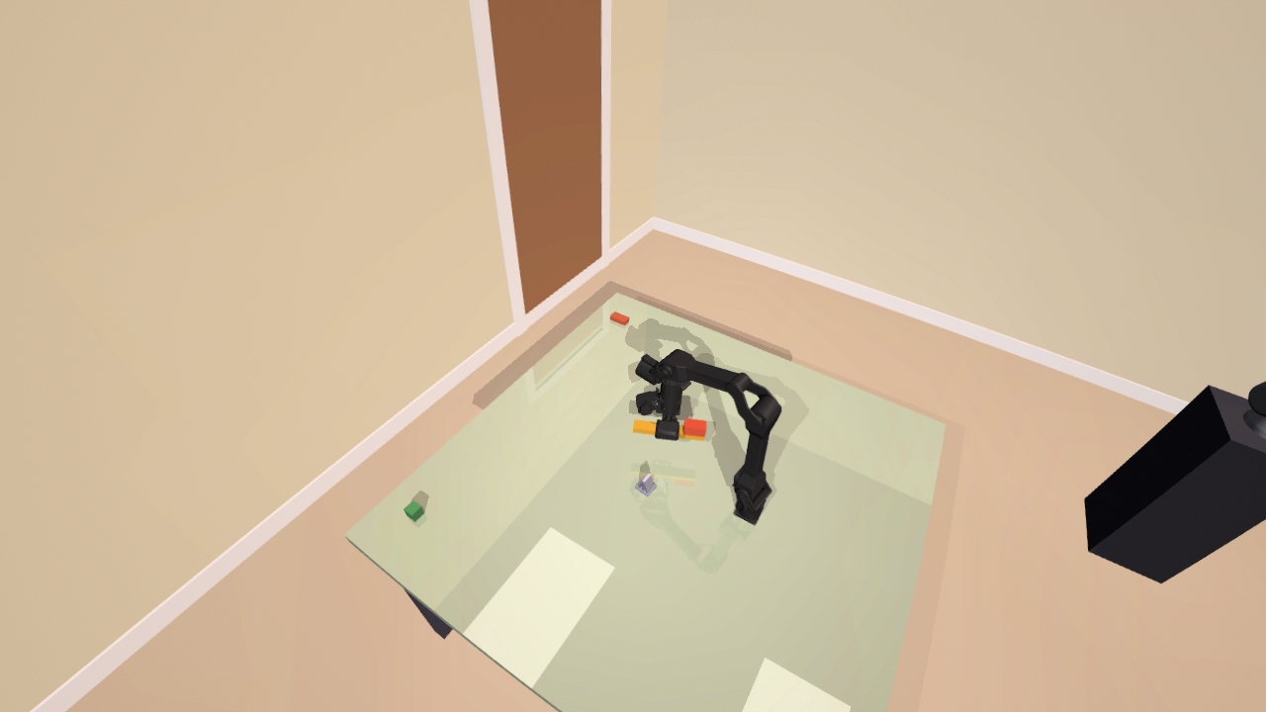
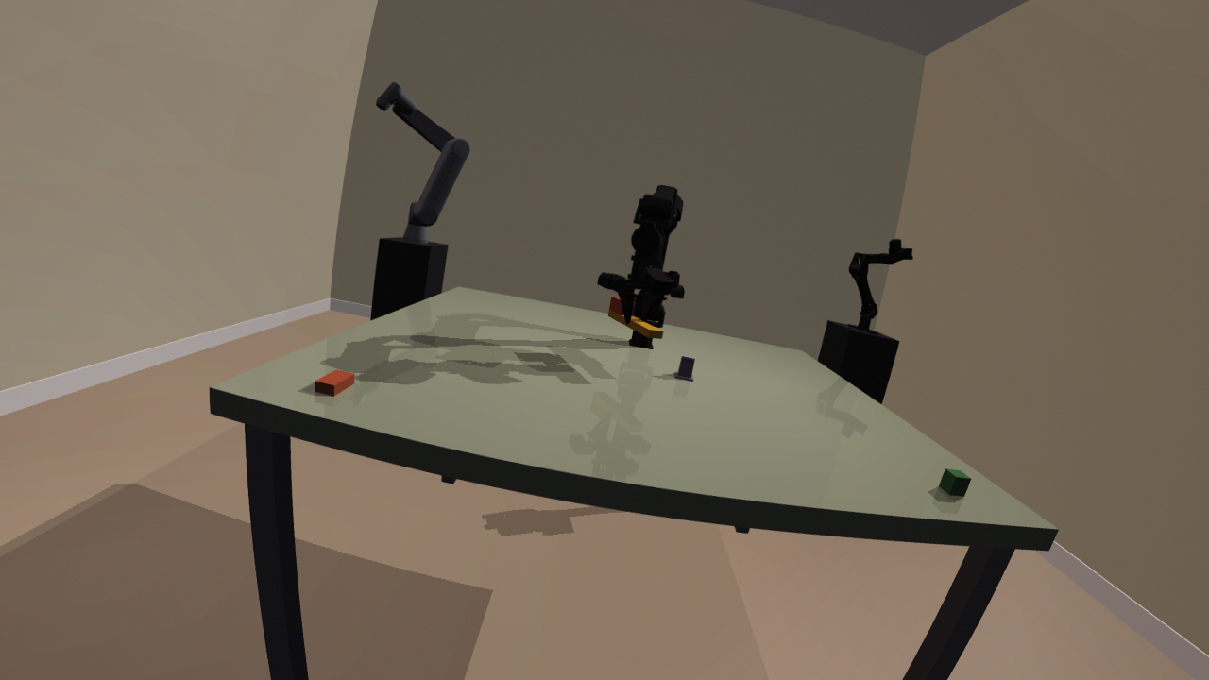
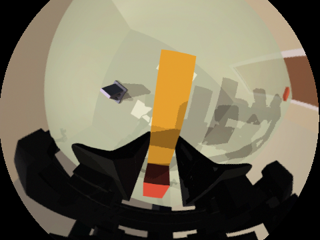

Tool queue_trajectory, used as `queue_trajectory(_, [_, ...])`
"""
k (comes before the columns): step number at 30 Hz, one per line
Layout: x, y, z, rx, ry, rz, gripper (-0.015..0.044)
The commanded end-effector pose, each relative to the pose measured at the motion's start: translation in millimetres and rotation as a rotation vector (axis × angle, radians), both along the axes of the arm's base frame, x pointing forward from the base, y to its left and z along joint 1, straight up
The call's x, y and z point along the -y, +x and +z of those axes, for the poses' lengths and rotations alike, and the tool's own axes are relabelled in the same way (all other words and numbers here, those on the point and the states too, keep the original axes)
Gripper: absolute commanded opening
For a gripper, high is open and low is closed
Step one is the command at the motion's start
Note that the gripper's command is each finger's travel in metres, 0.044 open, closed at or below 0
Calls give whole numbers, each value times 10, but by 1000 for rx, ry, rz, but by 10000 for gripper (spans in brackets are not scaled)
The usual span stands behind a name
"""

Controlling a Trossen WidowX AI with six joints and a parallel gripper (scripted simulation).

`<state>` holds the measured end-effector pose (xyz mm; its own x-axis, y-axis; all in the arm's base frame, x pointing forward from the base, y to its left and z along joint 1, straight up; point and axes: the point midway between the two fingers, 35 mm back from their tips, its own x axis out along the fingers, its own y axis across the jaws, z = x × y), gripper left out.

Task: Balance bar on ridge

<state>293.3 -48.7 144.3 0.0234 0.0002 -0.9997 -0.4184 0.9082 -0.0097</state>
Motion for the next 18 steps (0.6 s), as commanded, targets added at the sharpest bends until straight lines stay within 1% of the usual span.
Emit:
queue_trajectory(1, [-106,51,36,10,-3,-50,0])
queue_trajectory(18, [-743,157,45,10,11,-295,0])
